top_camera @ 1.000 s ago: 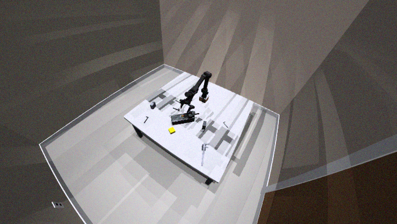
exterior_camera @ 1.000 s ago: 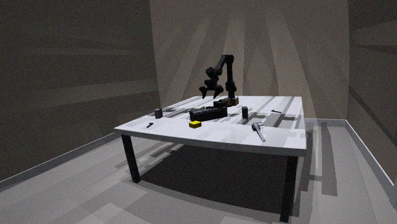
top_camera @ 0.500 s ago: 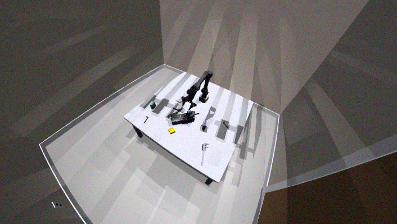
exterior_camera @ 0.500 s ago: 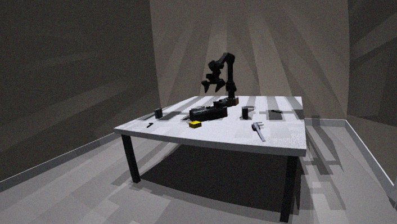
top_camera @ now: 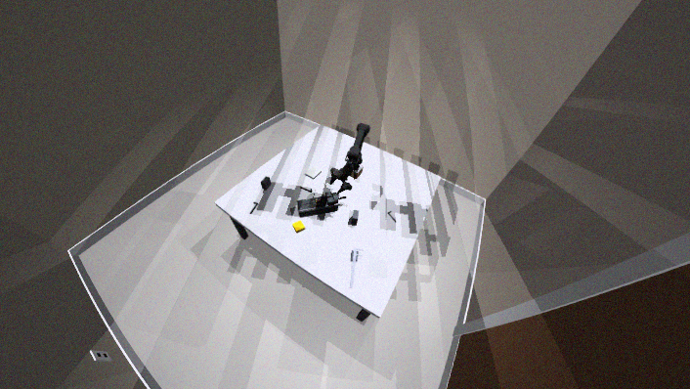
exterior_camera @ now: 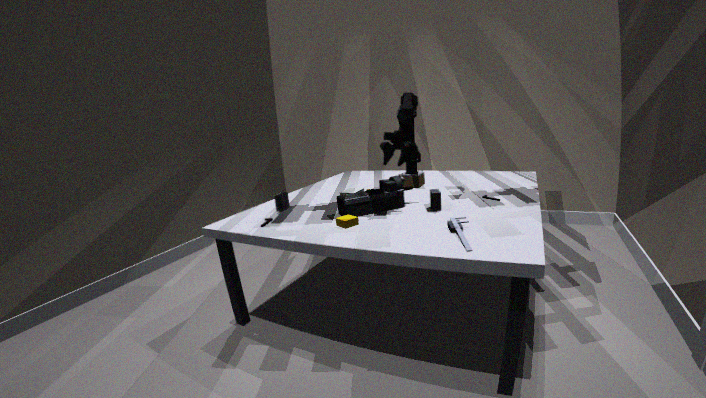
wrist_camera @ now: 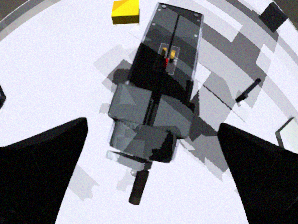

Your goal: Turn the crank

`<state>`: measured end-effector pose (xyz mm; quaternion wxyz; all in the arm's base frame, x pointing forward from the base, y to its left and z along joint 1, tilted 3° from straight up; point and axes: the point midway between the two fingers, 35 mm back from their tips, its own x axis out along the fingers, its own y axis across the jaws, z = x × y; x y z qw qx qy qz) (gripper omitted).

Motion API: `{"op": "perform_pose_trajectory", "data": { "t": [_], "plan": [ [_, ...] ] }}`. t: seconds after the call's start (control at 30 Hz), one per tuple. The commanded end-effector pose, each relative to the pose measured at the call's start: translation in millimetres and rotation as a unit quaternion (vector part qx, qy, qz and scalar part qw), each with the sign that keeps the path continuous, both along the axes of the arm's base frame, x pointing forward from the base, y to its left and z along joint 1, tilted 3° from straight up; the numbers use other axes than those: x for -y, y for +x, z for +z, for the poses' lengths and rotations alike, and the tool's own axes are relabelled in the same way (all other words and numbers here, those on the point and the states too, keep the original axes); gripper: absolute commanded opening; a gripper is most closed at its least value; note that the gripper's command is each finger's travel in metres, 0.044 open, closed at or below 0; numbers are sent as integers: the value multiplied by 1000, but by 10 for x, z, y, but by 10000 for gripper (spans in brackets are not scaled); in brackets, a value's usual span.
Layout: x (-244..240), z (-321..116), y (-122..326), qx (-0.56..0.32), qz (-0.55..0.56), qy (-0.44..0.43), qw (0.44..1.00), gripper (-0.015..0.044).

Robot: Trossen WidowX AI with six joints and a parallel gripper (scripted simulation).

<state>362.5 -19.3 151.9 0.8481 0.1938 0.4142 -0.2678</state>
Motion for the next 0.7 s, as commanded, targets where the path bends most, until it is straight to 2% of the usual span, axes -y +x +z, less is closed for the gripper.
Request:
{"op": "perform_pose_trajectory", "data": {
  "t": [0.0, 0.3, 0.5, 0.67],
  "plan": [
    [-160, 46, -113, 2, -47, -14, 999, 440],
    [-444, 186, -357, 38, -124, -57, 990, 440],
    [-464, 201, -375, 42, -129, -60, 989, 440],
    [-478, 3, -344, 41, -131, -60, 989, 440]
  ]
}}
